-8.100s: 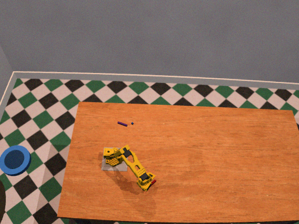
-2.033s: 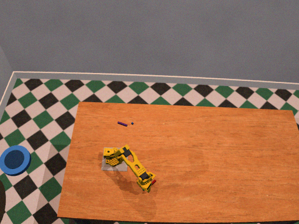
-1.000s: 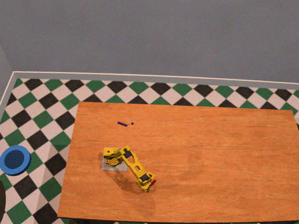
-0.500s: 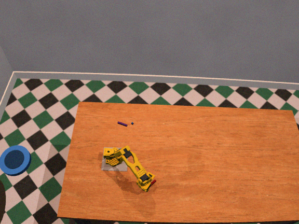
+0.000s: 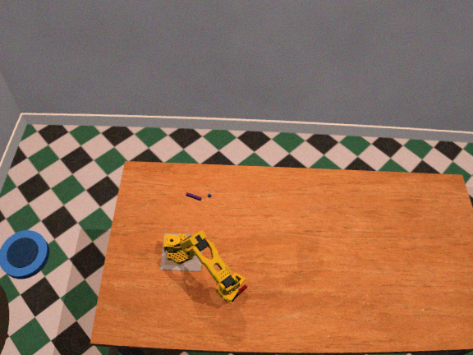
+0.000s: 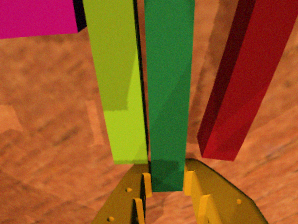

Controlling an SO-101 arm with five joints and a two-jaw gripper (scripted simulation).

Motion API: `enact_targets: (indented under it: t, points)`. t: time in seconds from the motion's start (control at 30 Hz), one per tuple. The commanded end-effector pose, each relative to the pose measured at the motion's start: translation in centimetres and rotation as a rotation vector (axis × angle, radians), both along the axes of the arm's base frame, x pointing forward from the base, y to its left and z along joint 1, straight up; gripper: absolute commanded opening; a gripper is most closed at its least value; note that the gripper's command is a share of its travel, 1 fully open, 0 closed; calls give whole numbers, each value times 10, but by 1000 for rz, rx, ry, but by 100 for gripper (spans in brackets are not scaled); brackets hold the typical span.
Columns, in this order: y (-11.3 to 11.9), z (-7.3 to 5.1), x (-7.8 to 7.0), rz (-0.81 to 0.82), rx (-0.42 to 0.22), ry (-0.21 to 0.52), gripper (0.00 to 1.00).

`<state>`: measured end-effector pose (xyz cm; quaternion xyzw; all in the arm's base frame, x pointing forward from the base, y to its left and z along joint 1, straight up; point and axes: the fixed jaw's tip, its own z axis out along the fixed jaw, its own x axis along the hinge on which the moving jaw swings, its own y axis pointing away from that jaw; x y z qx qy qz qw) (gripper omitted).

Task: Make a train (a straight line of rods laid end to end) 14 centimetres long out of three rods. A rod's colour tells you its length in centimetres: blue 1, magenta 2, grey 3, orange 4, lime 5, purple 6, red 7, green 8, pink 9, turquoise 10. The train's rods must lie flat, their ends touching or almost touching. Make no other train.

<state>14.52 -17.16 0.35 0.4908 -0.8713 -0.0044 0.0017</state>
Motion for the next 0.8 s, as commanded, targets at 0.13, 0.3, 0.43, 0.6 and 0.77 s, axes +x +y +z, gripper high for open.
enact_targets:
  t: [0.13, 0.3, 0.43, 0.6, 0.77]
  points:
    - [2, -6, -3, -3, 21, 16, 1]
    - [2, -6, -3, -3, 21, 16, 0]
    - [2, -6, -3, -3, 21, 16, 0]
    - [2, -6, -3, -3, 21, 16, 0]
    - [2, -6, -3, -3, 21, 16, 0]
